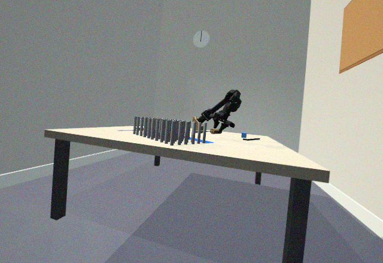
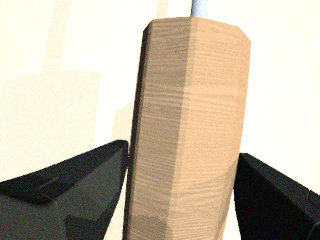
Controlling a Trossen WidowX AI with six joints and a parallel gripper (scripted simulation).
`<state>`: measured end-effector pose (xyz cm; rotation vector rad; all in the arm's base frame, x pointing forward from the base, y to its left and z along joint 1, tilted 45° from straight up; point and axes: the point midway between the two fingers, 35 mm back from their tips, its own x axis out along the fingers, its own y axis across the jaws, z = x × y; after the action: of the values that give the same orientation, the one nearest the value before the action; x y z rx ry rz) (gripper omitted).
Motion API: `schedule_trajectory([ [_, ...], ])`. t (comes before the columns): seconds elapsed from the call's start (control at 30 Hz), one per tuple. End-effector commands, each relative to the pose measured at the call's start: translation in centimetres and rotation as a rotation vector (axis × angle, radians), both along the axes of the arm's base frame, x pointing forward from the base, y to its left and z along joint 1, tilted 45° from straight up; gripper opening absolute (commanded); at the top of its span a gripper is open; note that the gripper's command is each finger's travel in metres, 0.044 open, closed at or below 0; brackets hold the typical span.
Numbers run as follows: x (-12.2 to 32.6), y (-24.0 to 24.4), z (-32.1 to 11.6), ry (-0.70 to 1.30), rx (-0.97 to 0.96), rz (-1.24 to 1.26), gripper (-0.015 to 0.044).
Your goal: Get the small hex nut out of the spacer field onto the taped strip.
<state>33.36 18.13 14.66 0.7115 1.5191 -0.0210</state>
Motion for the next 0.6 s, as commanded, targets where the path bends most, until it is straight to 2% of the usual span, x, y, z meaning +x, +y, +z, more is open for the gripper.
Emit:
schedule_trajectory([
  [0.0, -0.34, 0.84, -1.05, -0.002, -0.002, -0.012, 0.0],
  [0.57, 0.65, 0.51, -1.38, -0.002, -0.003, -0.012, 0.0],
])
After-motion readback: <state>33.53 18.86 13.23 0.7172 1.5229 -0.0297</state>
